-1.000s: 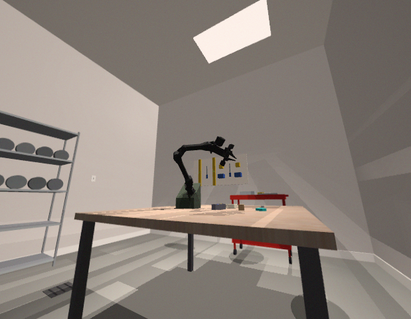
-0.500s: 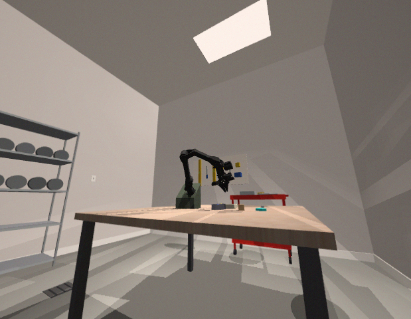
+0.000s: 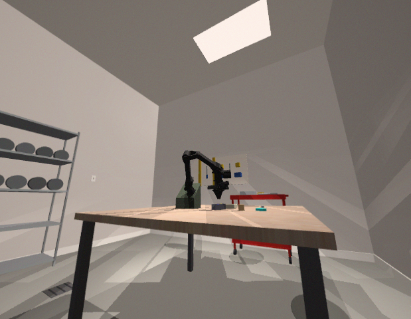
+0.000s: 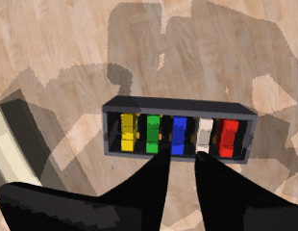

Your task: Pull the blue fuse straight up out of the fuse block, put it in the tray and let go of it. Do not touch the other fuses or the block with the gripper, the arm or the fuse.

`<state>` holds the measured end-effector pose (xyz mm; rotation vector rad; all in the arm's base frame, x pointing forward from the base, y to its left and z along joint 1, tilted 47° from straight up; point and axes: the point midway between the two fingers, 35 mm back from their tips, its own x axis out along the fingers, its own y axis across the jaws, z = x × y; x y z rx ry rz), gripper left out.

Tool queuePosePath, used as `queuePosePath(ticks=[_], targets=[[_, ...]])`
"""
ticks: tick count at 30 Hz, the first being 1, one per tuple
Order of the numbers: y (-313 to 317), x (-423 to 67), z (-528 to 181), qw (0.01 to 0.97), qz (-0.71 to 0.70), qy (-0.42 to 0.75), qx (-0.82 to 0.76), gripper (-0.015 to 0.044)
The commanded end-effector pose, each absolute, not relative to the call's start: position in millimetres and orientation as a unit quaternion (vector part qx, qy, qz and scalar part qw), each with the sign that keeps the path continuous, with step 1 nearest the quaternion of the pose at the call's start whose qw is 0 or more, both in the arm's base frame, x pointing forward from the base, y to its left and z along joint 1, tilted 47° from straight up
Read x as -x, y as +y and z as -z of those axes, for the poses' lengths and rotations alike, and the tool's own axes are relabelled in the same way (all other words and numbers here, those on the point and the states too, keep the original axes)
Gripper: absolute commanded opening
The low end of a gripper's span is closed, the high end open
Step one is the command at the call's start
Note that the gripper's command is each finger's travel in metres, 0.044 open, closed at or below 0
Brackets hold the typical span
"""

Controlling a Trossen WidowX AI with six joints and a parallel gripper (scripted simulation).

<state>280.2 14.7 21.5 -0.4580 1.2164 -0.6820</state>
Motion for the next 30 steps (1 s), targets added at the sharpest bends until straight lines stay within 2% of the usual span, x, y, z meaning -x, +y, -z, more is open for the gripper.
queuePosePath(ticks=[1, 30], targets=[[13, -278, -20, 0.739, 0.312, 0.557, 0.216, 0.0072], [-7, -282, 0, 0.739, 0.312, 0.557, 0.216, 0.0072]])
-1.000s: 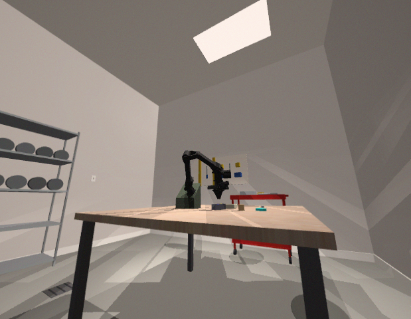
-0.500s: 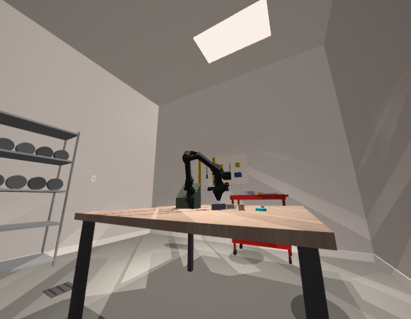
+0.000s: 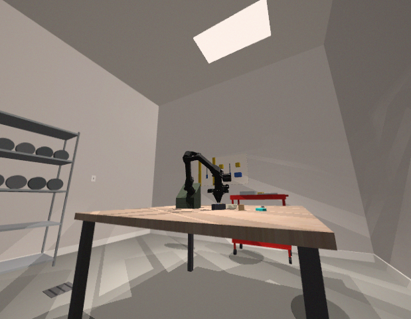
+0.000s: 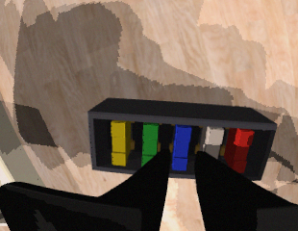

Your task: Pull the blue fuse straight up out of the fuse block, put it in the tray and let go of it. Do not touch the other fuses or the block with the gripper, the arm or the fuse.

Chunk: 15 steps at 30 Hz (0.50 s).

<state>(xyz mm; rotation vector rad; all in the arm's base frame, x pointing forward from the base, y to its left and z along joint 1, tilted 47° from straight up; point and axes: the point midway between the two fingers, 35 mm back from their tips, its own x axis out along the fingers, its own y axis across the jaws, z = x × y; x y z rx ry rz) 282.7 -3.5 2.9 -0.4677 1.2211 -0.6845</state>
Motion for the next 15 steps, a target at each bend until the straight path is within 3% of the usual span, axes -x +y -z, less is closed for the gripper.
queuePosePath(ticks=[1, 15], targets=[[-7.4, -282.6, 0.6, 0.739, 0.312, 0.557, 0.216, 0.0072], [-11.9, -283.6, 4.9, 0.739, 0.312, 0.557, 0.216, 0.0072]])
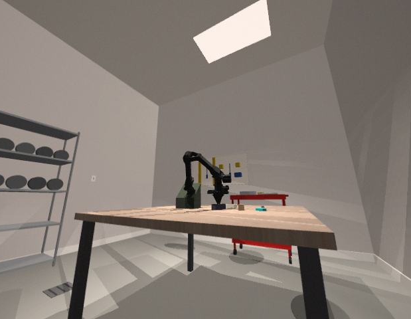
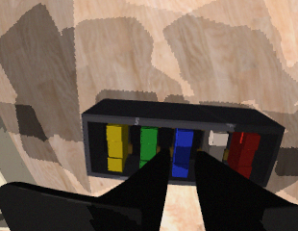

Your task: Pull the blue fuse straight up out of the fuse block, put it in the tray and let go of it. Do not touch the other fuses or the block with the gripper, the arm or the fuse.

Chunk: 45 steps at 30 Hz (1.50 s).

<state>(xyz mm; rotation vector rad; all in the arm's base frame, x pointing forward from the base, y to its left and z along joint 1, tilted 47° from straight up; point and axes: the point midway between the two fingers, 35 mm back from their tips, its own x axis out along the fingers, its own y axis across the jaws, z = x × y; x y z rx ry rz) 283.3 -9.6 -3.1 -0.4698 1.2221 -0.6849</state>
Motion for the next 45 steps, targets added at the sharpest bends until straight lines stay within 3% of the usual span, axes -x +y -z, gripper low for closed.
queuePosePath(ticks=[1, 10, 21, 45], targets=[[-12.5, -283.8, 5.5, 0.739, 0.312, 0.556, 0.216, 0.0072], [-15.5, -284.5, 8.3, 0.739, 0.312, 0.556, 0.217, 0.0072], [-14.5, -284.3, 7.7, 0.739, 0.312, 0.557, 0.214, 0.0000], [-7.2, -283.0, 1.3, 0.739, 0.312, 0.557, 0.214, 0.0000]])
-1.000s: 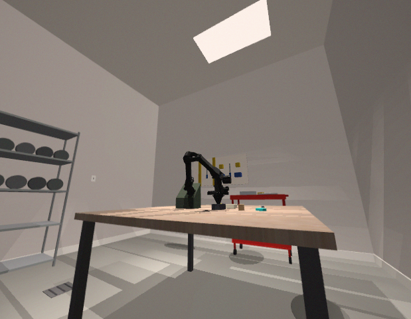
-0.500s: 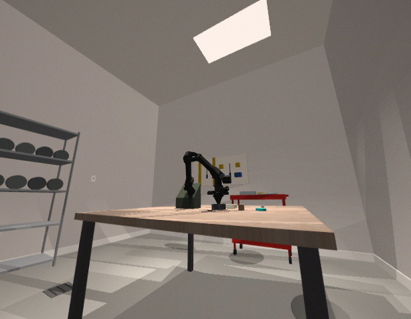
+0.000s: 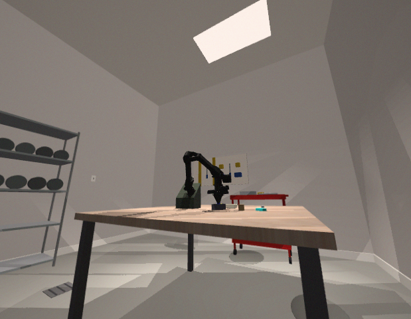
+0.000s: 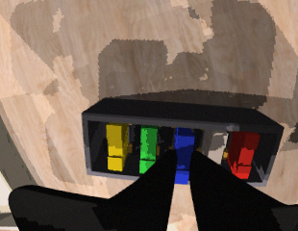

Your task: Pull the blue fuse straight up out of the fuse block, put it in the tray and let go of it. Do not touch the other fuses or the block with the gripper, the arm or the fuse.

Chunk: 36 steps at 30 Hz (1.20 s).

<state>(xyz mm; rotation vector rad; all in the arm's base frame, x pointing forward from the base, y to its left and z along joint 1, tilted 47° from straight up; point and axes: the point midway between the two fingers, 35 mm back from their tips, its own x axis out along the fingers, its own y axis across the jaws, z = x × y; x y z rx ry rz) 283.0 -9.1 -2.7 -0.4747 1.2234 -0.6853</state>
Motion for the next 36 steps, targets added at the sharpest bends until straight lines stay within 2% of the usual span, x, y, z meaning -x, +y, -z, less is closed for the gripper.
queuePosePath(ticks=[1, 36], targets=[[-7, -283, 1, 0.739, 0.312, 0.557, 0.214, 0.0000], [5, -280, -11, 0.739, 0.312, 0.557, 0.215, 0.0000]])
